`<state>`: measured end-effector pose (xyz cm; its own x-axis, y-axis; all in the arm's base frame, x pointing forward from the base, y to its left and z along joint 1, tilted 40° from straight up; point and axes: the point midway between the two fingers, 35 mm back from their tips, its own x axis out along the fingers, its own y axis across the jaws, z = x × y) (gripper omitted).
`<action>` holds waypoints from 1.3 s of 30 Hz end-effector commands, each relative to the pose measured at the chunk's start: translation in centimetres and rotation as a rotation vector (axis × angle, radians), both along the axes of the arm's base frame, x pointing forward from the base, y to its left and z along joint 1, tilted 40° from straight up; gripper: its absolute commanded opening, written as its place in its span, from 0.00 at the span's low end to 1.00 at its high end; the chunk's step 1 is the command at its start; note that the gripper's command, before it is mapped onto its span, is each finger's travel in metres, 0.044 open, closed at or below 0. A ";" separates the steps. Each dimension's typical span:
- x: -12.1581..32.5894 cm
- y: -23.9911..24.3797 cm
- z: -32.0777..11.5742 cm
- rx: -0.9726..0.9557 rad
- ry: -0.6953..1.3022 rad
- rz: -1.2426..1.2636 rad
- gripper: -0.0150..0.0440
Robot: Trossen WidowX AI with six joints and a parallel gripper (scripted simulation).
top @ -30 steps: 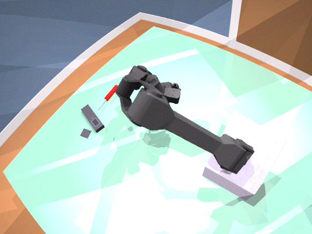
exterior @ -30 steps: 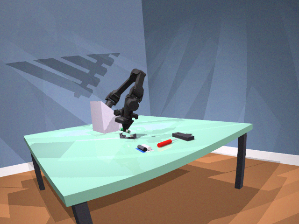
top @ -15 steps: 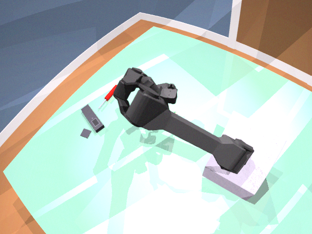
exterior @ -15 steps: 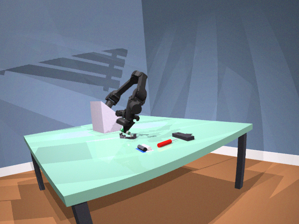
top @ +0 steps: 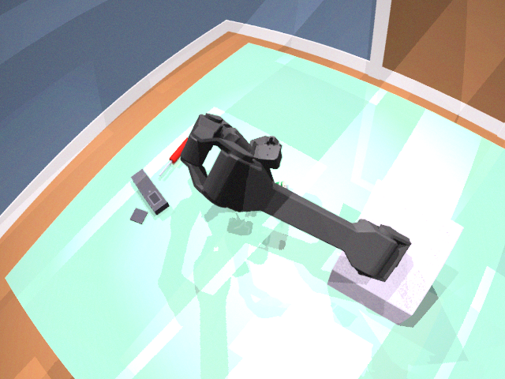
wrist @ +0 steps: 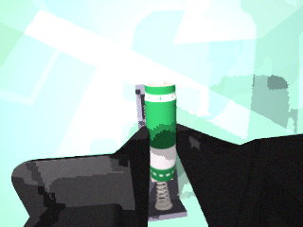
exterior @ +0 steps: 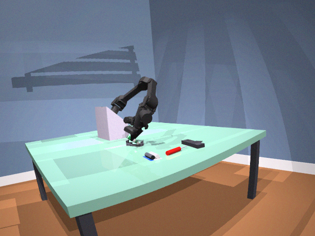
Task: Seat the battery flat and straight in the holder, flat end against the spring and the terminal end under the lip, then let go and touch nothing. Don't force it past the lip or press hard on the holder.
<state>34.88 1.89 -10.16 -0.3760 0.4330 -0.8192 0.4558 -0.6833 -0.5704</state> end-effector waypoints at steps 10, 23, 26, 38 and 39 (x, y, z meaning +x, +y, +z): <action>0.2 0.2 -0.2 -0.024 0.040 0.026 0.36; 0.9 0.6 -0.1 -0.021 0.042 0.026 0.36; 1.1 0.7 0.0 -0.021 0.043 0.026 0.36; 1.6 0.9 0.1 -0.021 0.047 0.029 0.36; 1.7 0.9 0.1 -0.021 0.047 0.029 0.36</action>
<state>36.11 2.67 -10.06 -0.4346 0.4017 -0.8061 0.4470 -0.6808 -0.5803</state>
